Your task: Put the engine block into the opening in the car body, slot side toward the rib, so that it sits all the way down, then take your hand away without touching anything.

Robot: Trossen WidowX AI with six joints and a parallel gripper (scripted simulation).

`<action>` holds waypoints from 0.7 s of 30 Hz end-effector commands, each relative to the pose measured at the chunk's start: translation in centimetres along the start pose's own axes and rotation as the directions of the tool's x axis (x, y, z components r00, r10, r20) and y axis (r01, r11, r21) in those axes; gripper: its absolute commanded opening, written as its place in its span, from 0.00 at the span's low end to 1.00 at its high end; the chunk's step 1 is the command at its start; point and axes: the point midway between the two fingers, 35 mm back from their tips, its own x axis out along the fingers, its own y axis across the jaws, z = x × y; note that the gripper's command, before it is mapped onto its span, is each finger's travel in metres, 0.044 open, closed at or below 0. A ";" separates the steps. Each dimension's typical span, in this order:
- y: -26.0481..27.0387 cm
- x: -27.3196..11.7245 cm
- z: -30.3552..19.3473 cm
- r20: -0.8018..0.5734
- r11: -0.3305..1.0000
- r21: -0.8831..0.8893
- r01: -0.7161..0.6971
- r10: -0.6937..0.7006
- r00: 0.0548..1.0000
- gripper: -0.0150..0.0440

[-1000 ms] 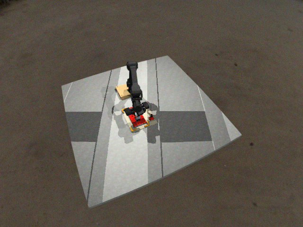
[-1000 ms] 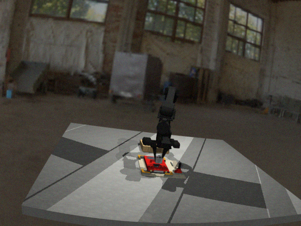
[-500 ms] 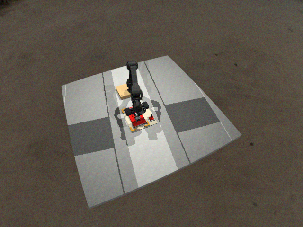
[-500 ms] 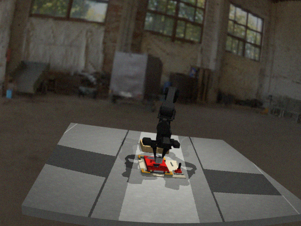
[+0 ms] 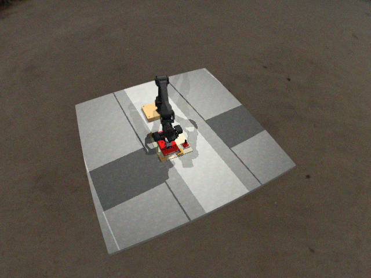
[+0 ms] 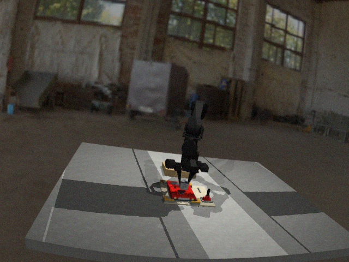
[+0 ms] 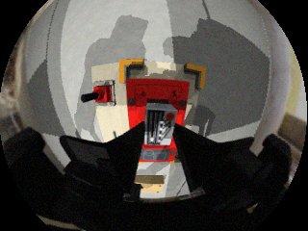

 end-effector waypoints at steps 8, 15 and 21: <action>-0.1 0.0 0.1 0.000 1.000 0.024 0.004 -0.004 1.000 0.52; -0.1 0.0 0.0 0.000 0.998 -0.068 0.004 -0.004 1.000 0.52; -0.1 0.1 0.0 0.000 0.992 -0.127 0.004 -0.004 1.000 0.52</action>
